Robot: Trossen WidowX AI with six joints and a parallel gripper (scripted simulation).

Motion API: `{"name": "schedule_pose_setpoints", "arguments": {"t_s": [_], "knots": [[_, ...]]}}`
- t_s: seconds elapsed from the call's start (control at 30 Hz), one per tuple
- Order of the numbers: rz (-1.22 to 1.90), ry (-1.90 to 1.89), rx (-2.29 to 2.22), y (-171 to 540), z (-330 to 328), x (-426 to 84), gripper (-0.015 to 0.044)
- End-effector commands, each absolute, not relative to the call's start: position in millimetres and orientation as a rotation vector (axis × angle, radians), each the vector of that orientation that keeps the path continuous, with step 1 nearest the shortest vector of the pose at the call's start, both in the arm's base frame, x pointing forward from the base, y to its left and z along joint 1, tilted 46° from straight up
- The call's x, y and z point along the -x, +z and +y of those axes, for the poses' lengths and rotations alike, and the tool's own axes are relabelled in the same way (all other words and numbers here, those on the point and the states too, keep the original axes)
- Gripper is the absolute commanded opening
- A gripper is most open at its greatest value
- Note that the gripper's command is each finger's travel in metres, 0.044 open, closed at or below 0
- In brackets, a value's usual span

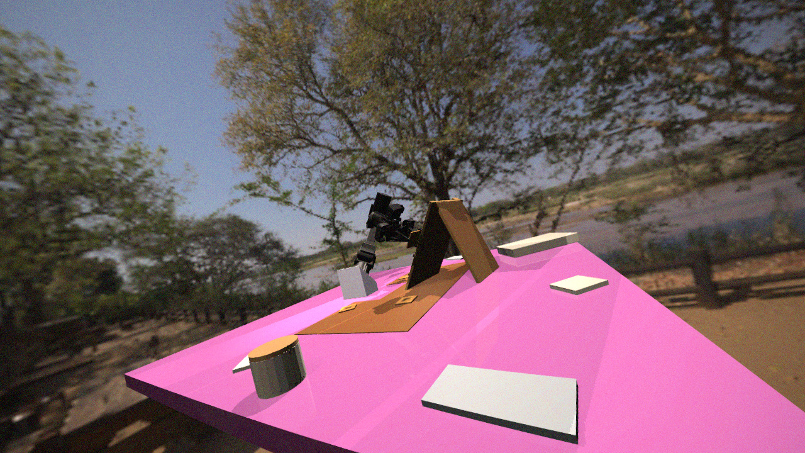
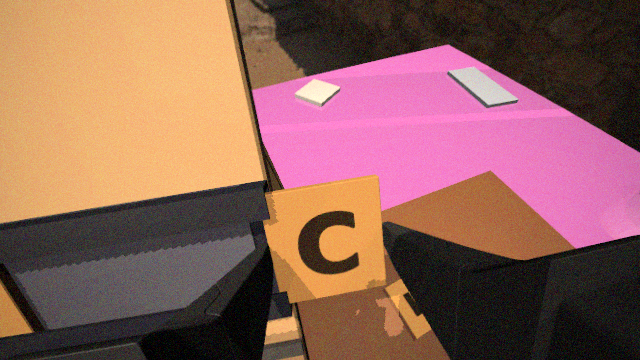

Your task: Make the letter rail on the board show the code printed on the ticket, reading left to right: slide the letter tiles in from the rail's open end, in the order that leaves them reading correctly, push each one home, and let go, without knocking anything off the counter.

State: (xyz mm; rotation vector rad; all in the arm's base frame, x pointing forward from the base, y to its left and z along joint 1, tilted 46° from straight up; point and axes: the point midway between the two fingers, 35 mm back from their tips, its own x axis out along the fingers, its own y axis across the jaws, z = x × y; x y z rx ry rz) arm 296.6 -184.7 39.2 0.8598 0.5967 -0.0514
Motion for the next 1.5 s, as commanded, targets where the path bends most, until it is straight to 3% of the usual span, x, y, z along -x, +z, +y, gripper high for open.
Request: {"name": "schedule_pose_setpoints", "arguments": {"t_s": [0.0,1.47], "knots": [[0.596,-0.055,-0.859,41,-184,-297,0.0000],[0.596,-0.054,-0.861,57,-169,-303,0.0000]]}}
